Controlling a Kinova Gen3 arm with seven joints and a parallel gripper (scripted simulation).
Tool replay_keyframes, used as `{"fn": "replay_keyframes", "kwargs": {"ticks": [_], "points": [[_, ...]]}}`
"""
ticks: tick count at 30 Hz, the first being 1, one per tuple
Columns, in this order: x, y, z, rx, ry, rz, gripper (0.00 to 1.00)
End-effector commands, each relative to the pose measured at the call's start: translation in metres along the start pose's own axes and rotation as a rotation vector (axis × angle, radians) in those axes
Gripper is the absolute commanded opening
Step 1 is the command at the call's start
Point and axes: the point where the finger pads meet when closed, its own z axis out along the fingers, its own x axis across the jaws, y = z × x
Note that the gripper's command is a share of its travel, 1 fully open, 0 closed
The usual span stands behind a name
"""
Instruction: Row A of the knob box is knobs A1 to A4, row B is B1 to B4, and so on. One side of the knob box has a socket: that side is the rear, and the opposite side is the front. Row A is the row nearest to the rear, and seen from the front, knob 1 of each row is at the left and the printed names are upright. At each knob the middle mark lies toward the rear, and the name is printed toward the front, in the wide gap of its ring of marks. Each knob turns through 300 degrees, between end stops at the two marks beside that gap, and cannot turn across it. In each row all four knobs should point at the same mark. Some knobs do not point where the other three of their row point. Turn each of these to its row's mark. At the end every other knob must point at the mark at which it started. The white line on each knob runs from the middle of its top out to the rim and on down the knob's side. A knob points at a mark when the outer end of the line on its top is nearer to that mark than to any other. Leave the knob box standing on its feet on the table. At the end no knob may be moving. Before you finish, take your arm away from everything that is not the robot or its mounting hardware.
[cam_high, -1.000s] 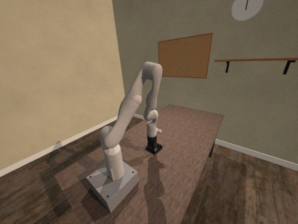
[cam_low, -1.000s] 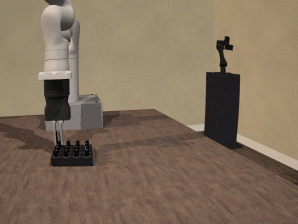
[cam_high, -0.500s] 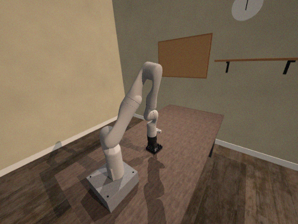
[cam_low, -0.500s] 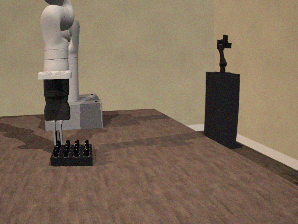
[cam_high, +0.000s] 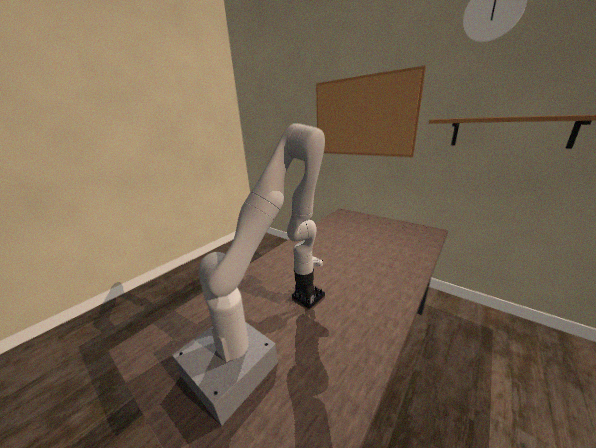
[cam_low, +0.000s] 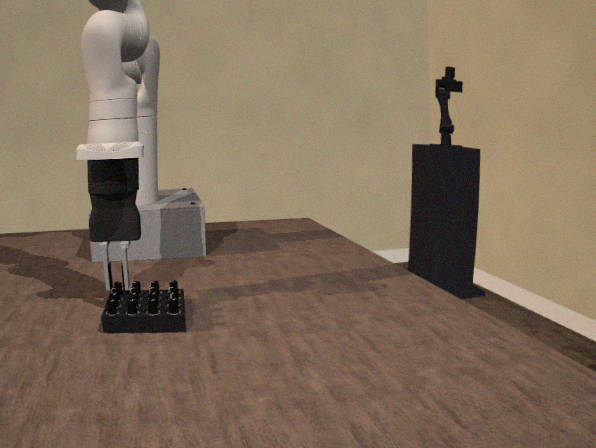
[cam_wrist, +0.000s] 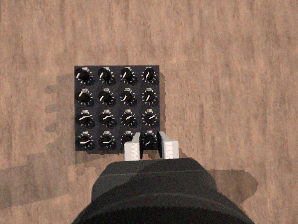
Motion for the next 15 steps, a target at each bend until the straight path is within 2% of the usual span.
{"fn": "replay_keyframes", "kwargs": {"ticks": [1,15], "points": [[0.0000,-0.0005,-0.0004,0.001,0.000,0.000,0.46],[0.0000,-0.0005,-0.0056,0.001,0.000,0.000,0.46]]}}
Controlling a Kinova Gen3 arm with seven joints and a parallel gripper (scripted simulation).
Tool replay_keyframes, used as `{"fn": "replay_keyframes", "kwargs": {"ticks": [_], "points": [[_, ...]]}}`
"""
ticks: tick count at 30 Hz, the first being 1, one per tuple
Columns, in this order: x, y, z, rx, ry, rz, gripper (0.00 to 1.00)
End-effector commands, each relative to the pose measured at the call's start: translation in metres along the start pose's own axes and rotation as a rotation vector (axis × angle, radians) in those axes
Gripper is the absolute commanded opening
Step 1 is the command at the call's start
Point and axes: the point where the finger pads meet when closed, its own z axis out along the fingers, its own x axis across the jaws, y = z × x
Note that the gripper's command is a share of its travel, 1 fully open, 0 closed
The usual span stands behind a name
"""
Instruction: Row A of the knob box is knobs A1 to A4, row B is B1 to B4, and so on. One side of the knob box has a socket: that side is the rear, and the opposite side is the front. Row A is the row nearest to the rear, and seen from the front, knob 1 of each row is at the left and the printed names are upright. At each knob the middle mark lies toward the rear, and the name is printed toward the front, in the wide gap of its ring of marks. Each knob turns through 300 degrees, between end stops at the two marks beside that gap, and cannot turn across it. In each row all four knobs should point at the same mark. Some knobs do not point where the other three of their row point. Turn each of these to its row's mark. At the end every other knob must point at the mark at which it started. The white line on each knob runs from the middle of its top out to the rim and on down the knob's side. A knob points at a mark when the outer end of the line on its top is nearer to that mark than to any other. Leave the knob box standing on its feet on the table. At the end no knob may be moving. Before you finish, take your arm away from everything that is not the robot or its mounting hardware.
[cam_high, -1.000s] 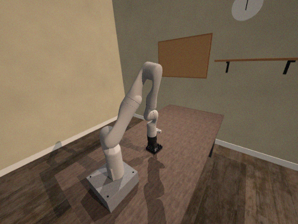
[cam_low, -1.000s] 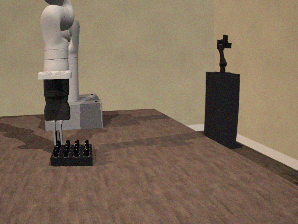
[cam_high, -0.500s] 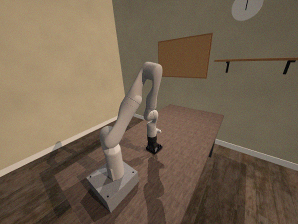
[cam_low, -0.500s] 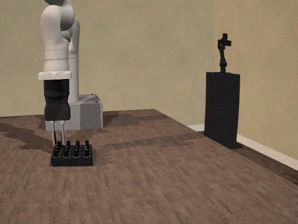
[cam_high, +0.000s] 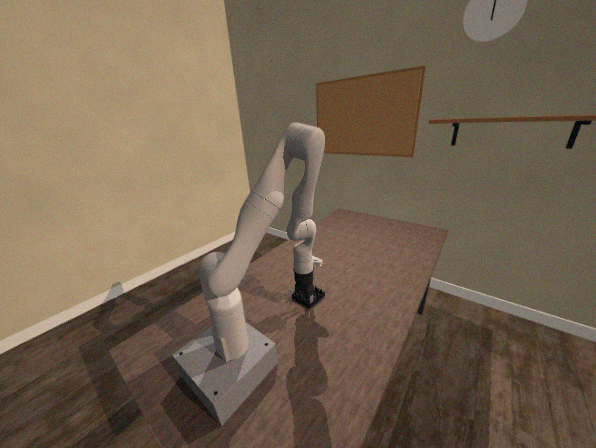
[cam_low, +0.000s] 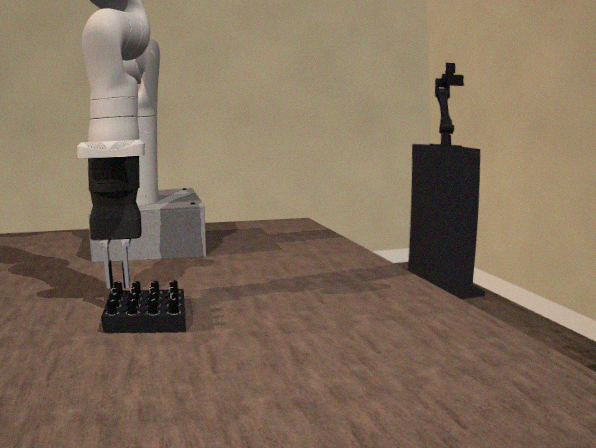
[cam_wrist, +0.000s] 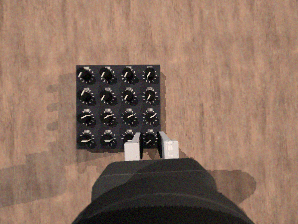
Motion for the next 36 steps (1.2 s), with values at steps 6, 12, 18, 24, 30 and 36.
{"fn": "replay_keyframes", "kwargs": {"ticks": [6,12,18,24,30,36], "points": [[0.001,-0.001,-0.019,0.004,0.000,0.003,0.46],[0.001,-0.001,-0.033,0.004,0.000,0.003,0.46],[0.001,-0.001,-0.036,0.004,0.000,0.003,0.46],[0.001,-0.001,-0.036,0.004,0.000,0.003,0.46],[0.001,-0.001,-0.036,0.004,0.000,0.003,0.46],[0.001,-0.001,-0.036,0.004,0.000,0.016,0.46]]}}
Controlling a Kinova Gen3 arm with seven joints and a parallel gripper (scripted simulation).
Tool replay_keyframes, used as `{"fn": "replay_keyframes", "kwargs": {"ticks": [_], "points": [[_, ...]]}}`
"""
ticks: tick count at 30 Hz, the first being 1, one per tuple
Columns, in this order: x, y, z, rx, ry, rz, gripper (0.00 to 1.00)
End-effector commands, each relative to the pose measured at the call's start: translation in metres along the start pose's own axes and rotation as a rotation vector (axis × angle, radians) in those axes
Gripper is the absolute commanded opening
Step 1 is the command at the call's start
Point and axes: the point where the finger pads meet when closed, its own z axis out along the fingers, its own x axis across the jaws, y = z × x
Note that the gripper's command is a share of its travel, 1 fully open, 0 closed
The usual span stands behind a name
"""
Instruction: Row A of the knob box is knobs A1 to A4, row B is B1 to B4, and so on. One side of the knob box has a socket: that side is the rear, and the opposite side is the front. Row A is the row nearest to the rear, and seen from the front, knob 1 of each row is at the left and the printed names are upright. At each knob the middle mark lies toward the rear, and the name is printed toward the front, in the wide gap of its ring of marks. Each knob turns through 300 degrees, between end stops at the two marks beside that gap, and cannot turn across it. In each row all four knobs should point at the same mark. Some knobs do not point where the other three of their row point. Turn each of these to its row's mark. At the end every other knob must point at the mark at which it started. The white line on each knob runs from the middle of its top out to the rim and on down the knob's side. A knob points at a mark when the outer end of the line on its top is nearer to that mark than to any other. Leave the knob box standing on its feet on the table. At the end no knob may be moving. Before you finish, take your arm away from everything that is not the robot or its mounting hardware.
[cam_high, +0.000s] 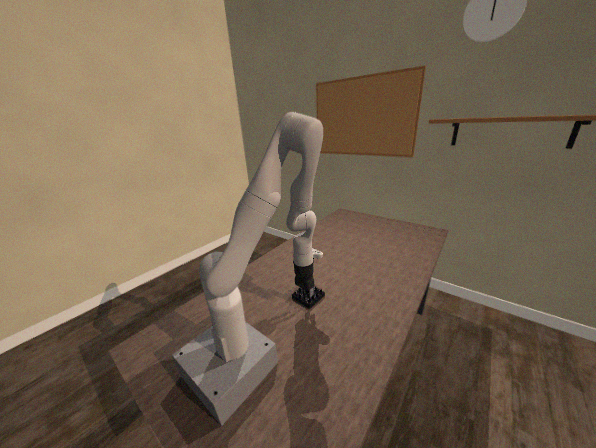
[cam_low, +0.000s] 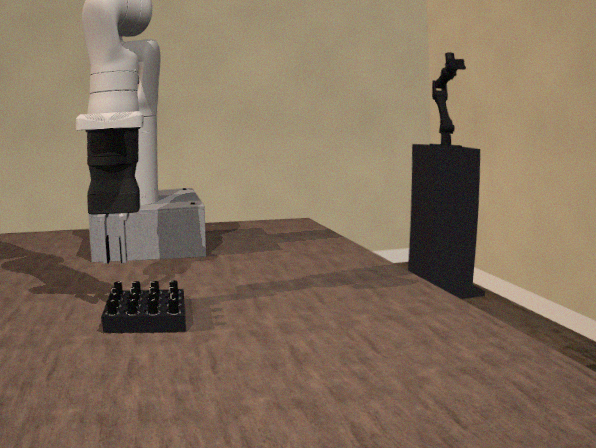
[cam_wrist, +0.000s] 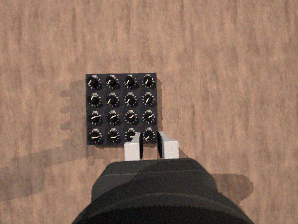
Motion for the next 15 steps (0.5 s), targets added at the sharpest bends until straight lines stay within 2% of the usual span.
{"fn": "replay_keyframes", "kwargs": {"ticks": [1,15], "points": [[0.0001,-0.0006,-0.0006,0.001,0.001,0.011,0.46],[0.0045,-0.0005,-0.0022,-0.010,0.008,0.273,0.46]]}}
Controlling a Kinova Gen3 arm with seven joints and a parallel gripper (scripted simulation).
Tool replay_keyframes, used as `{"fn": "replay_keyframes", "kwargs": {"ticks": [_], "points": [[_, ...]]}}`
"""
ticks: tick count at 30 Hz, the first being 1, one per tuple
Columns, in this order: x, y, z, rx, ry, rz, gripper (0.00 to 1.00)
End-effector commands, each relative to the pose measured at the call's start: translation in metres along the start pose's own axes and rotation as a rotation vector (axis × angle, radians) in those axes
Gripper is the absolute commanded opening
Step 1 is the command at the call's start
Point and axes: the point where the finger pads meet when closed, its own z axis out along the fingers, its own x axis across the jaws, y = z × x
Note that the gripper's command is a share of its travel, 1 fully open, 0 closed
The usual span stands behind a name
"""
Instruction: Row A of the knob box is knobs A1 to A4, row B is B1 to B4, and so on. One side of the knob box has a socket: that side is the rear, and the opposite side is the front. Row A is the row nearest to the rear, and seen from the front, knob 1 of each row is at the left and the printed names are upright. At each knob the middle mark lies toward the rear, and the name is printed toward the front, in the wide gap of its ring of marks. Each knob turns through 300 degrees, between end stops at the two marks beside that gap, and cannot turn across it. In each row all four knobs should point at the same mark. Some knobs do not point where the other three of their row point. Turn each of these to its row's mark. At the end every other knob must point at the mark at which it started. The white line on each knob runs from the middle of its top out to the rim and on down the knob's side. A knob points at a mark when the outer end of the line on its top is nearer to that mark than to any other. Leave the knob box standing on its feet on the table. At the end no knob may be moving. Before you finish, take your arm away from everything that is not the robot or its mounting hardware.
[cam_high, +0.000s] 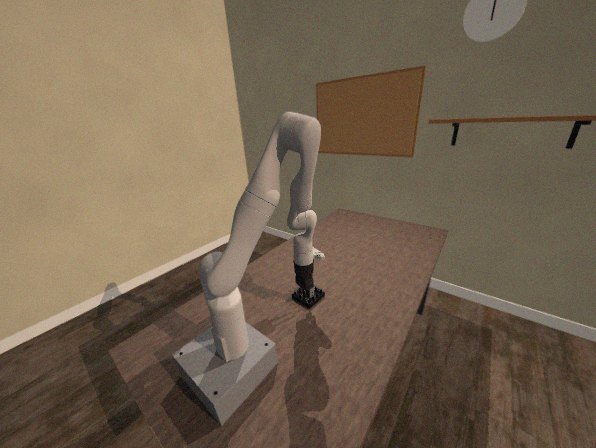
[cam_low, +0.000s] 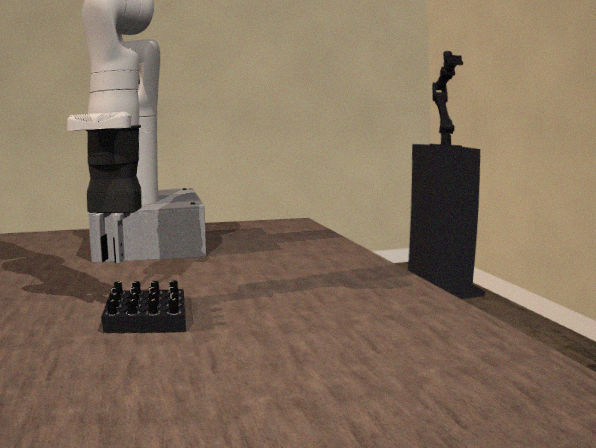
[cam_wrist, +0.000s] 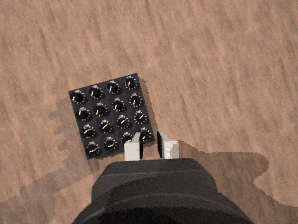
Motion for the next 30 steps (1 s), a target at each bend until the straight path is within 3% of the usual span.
{"fn": "replay_keyframes", "kwargs": {"ticks": [1,13,15,30], "points": [[-0.001,-0.001,-0.002,0.003,0.003,0.064,0.46],[0.003,-0.002,-0.008,-0.001,0.009,0.618,0.46],[0.003,-0.002,-0.008,-0.001,0.009,0.618,0.46],[-0.003,-0.001,-0.018,0.007,-0.009,1.237,0.46]]}}
